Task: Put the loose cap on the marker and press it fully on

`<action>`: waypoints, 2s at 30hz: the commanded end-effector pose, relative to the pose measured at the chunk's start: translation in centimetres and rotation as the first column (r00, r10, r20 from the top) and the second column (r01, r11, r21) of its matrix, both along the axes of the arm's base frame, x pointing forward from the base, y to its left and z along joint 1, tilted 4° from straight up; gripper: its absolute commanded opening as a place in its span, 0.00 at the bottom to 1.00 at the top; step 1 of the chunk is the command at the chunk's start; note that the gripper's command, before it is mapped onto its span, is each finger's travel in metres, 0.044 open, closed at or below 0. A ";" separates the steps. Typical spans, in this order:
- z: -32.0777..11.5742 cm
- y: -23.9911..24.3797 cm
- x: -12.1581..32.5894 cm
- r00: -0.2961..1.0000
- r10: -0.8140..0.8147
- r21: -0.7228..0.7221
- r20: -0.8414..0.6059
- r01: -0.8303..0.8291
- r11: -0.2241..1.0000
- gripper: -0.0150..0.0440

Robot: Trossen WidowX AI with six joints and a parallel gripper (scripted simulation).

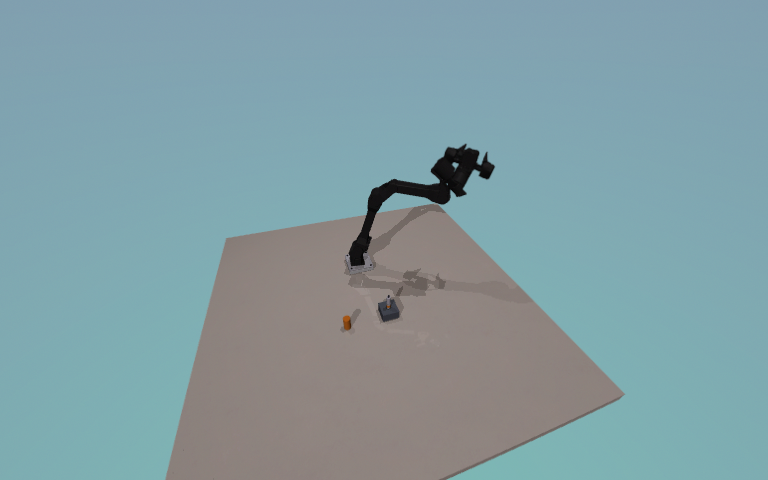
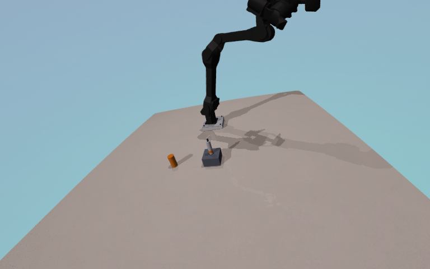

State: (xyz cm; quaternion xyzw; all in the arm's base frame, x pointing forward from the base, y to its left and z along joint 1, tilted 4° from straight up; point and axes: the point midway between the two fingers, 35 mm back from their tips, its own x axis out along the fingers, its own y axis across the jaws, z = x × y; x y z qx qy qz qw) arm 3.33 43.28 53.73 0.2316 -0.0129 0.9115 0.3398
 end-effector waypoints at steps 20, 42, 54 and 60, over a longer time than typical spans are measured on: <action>-8.1 -0.3 23.1 0.740 -0.603 -0.544 -0.299 0.387 0.745 0.66; -25.4 -22.3 42.5 -0.190 -0.972 -0.984 -0.137 0.136 0.112 0.66; -34.9 -40.2 39.6 -0.591 -0.764 -0.927 0.261 -0.374 -0.027 0.66; -37.7 -47.6 34.1 -0.634 -0.607 -0.787 0.479 -0.617 0.024 0.66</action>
